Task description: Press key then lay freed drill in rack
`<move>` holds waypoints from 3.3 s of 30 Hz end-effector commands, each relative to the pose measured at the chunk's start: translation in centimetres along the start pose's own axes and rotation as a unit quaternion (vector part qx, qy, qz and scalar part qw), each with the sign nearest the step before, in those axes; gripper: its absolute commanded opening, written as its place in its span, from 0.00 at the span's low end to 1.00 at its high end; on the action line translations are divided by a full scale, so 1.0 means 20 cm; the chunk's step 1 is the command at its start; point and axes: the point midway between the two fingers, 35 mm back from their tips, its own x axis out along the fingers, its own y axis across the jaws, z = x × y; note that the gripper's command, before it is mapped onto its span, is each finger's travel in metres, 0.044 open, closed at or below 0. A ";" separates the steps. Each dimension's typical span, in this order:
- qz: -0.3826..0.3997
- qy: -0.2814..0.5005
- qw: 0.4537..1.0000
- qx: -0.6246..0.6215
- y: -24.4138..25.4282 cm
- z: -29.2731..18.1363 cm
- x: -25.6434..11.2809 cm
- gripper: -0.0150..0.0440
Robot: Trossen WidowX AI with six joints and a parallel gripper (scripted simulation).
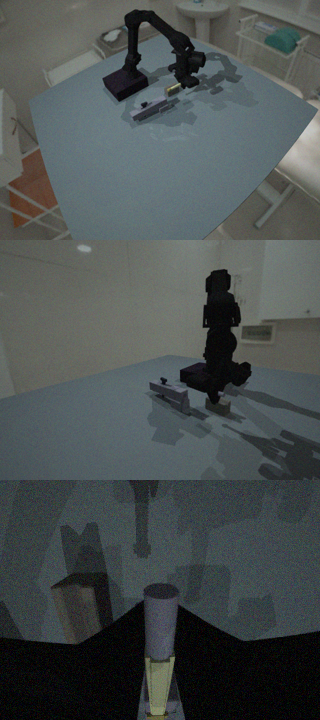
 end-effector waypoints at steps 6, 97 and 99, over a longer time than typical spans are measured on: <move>-0.002 -0.002 1.000 -0.001 -0.01 0.01 -0.02 0.25; 0.002 -0.003 1.000 -0.001 0.36 0.10 0.32 0.25; 0.002 -0.003 1.000 -0.001 0.36 0.10 0.33 0.25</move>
